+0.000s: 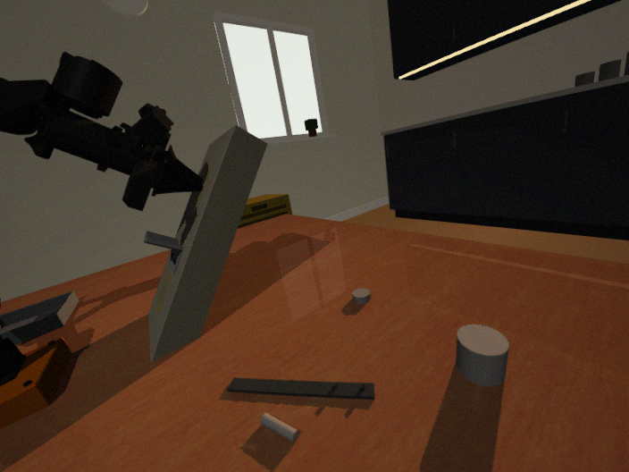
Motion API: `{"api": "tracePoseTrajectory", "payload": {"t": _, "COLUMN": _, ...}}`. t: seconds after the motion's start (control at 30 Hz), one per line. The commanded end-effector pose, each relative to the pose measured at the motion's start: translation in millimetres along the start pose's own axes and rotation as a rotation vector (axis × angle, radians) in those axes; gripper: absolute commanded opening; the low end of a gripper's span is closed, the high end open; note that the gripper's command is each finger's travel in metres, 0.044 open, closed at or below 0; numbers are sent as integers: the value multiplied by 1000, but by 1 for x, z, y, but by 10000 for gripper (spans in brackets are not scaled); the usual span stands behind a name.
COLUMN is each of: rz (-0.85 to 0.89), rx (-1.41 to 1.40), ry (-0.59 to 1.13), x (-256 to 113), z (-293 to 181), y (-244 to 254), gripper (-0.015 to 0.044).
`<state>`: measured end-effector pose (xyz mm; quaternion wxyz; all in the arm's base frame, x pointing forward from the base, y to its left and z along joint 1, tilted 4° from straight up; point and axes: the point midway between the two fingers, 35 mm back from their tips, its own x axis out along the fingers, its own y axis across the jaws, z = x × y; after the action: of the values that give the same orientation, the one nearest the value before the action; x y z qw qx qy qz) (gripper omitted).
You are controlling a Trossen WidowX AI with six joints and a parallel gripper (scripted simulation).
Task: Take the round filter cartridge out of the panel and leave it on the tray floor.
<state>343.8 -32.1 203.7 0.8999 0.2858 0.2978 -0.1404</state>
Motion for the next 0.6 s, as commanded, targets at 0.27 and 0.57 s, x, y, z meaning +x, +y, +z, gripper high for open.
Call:
{"api": "tracePoseTrajectory", "payload": {"t": 0.27, "rz": 1, "rx": 5, "ry": 4, "x": 8, "z": -1, "y": 0, "gripper": 104}}
{"api": "tracePoseTrajectory", "payload": {"t": 0.57, "rz": 1, "rx": 5, "ry": 4, "x": 9, "z": -1, "y": 0, "gripper": 104}}
